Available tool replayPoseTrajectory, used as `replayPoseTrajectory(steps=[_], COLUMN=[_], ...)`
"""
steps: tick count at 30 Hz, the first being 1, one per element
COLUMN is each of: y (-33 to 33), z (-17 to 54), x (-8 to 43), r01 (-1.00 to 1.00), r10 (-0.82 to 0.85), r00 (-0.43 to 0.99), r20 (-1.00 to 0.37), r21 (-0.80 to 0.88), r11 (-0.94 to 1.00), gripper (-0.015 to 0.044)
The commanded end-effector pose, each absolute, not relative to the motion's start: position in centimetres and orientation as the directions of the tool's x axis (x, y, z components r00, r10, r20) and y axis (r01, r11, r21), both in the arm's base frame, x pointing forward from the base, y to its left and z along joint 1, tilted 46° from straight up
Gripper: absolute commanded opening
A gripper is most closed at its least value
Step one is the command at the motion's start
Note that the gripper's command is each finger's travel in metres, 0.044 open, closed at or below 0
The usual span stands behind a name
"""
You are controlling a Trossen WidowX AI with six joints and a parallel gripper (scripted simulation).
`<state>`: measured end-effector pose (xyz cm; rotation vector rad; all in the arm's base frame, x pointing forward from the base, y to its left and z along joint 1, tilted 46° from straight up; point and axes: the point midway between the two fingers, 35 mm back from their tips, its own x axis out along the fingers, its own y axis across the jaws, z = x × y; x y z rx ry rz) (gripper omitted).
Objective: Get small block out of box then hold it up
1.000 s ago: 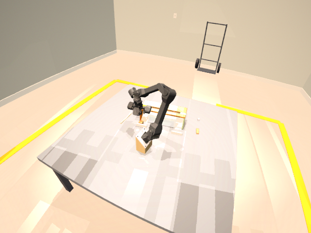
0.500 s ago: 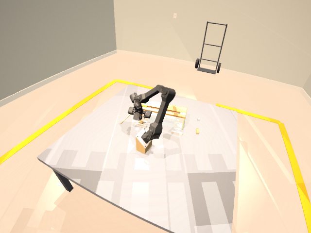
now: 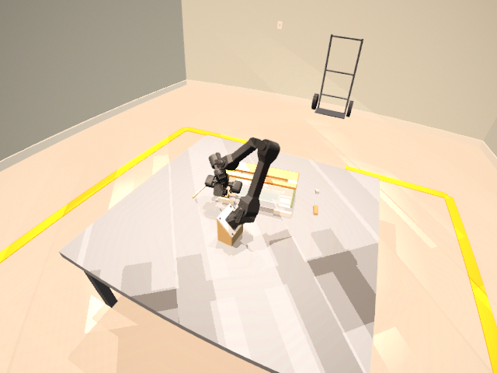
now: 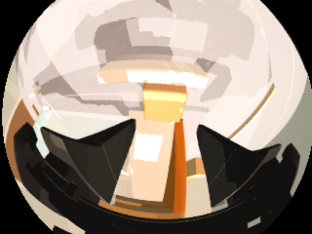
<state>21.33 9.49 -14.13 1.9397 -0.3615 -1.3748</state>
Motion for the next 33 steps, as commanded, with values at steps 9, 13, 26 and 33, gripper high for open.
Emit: replayPoseTrajectory(steps=[9,13,26,33], y=[7.7,7.2,7.1,9.5], z=[-15.2,-15.5,-15.6,-13.6], x=[21.0,20.9,20.9,21.1], r01=[0.176,0.176,0.176,0.175], r10=[-0.602,-0.603,-0.603,-0.6], r00=[0.391,0.391,0.391,0.391], r20=[-0.696,-0.695,-0.695,-0.698], r21=[0.699,0.7,0.7,0.696], r11=[-0.693,-0.693,-0.693,-0.696], gripper=[0.0285,0.0285,0.0055,0.0])
